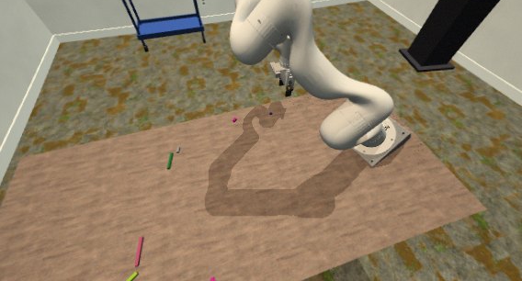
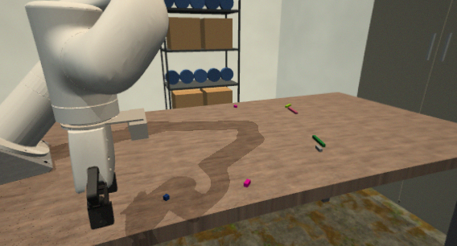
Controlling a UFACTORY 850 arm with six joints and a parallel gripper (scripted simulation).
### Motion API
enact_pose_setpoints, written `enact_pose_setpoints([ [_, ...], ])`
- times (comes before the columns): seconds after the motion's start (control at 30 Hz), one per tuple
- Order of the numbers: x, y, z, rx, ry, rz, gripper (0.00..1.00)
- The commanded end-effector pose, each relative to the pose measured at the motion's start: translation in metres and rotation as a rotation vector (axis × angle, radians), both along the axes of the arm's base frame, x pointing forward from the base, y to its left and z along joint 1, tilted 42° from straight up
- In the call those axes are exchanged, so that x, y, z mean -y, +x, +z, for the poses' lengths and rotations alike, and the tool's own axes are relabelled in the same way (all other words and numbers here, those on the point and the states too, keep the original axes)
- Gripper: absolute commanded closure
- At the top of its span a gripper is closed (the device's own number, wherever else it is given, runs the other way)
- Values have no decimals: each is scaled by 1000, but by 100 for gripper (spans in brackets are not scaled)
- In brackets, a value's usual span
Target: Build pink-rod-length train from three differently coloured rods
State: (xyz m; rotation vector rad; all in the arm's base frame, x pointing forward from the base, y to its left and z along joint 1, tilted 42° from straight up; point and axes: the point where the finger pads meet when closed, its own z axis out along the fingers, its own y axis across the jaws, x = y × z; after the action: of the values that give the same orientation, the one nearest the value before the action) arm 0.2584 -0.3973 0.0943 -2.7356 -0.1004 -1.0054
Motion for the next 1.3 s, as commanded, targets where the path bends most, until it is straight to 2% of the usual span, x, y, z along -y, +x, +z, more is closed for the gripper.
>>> enact_pose_setpoints([
  [0.0,1,0,0,0,-1,-1,0],
  [1.0,1,1,1,0,-1,-1,0],
  [1.03,3,6,5,-1,-2,-1,0],
  [1.1,9,34,28,-6,-4,0,0],
  [1.2,10,39,31,-6,-4,0,0],
  [1.23,12,63,51,-8,-5,-1,0],
  [1.27,12,68,55,-8,-5,-1,0],
])
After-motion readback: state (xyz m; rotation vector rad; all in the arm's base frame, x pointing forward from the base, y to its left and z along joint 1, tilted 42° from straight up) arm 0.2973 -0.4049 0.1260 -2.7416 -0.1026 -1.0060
